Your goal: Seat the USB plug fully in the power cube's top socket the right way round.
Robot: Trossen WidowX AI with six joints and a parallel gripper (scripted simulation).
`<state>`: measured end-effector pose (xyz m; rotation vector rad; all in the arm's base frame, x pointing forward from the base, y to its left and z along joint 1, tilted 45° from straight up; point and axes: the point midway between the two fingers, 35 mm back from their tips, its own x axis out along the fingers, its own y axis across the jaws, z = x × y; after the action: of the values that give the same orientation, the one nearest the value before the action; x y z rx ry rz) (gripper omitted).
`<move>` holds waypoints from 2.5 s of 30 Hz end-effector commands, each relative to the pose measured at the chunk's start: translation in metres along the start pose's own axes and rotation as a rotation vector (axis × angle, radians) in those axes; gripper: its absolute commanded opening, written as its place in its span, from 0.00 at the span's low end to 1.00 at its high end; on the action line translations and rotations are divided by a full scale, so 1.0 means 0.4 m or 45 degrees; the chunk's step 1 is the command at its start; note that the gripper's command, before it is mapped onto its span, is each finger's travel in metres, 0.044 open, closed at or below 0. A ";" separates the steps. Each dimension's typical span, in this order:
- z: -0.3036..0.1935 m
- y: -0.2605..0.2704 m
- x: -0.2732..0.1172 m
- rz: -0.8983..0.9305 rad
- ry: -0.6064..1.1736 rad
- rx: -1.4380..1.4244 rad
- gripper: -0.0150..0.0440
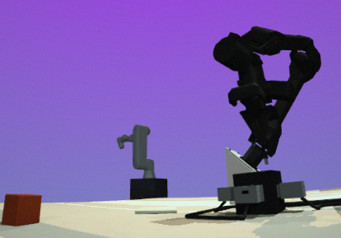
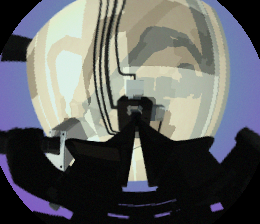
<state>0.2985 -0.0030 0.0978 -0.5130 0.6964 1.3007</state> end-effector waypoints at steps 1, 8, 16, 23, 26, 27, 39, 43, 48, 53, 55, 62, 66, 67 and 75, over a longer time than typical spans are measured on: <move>-0.004 0.003 0.004 0.006 0.006 0.013 0.25; -0.005 0.003 0.007 0.006 0.006 0.021 0.25; -0.006 0.003 0.009 0.006 0.007 0.029 0.25; -0.007 0.004 0.011 0.006 0.008 0.037 0.25; -0.007 0.004 0.012 0.006 0.009 0.040 0.25; -0.007 0.004 0.012 0.006 0.009 0.041 0.25; -0.008 0.004 0.016 0.006 0.009 0.046 0.25; -0.008 0.004 0.017 0.006 0.009 0.046 0.25; -0.008 0.004 0.019 0.006 0.009 0.046 0.25; -0.008 0.004 0.020 0.006 0.009 0.046 0.25; -0.008 0.004 0.021 0.006 0.009 0.046 0.25; -0.008 0.004 0.023 0.006 0.009 0.046 0.25; -0.008 0.004 0.024 0.006 0.009 0.046 0.25; -0.008 0.004 0.024 0.006 0.009 0.046 0.25; -0.008 0.004 0.027 0.006 0.009 0.046 0.25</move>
<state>0.2989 0.0020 0.0900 -0.4920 0.7180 1.2890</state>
